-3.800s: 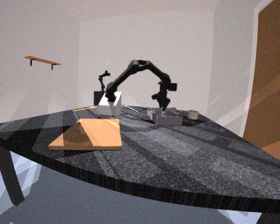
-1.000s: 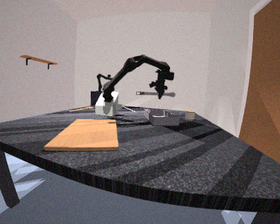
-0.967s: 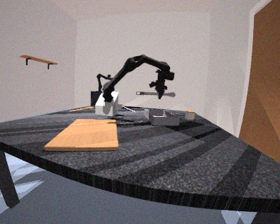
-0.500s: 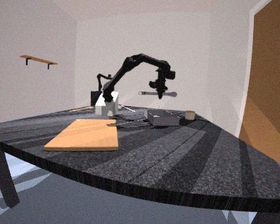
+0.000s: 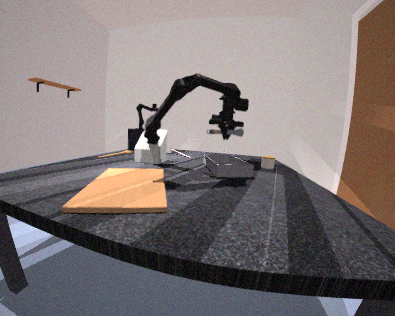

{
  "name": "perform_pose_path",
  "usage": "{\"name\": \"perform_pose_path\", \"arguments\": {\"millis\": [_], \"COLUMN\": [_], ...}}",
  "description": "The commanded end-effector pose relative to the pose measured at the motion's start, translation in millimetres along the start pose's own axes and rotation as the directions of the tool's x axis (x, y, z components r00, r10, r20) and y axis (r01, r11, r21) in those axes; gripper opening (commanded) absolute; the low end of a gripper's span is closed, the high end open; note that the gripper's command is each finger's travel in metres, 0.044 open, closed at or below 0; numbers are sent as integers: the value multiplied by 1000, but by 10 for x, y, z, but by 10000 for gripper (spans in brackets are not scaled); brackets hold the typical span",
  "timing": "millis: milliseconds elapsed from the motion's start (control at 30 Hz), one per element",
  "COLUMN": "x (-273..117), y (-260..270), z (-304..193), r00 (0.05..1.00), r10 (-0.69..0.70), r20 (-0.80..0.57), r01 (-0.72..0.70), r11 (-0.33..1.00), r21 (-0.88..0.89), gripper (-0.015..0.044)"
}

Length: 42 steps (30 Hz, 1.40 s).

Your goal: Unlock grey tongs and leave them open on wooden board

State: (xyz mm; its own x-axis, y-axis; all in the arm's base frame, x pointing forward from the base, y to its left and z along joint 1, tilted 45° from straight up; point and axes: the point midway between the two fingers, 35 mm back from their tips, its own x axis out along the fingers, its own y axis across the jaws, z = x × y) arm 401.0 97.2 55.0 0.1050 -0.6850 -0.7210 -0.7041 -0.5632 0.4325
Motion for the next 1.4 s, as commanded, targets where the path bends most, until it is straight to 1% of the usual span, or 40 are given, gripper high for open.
{"name": "perform_pose_path", "arguments": {"millis": [0, 167, 333, 533, 733, 900, 1067, 1367], "x": [-13, -17, -21, -31, -33, -35, -36, -38], "y": [66, 130, 196, 276, 360, 432, 505, 640], "z": [-62, -134, -205, -286, -366, -430, -493, -601], "r00": [1000, 1000, 1000, 1000, 1000, 1000, 1000, 1000], "r10": [-2, -3, -4, -10, -10, -10, -10, -10], "r20": [-1, -1, 0, 0, 0, 0, 0, -1], "r01": [2, 3, 4, 7, 5, 3, 2, -1], "r11": [985, 934, 847, 701, 517, 342, 154, -195], "r21": [171, 358, 531, 713, 856, 940, 988, 981], "gripper": [-150, -150, -150, -150, -150, -150, -150, -150]}}
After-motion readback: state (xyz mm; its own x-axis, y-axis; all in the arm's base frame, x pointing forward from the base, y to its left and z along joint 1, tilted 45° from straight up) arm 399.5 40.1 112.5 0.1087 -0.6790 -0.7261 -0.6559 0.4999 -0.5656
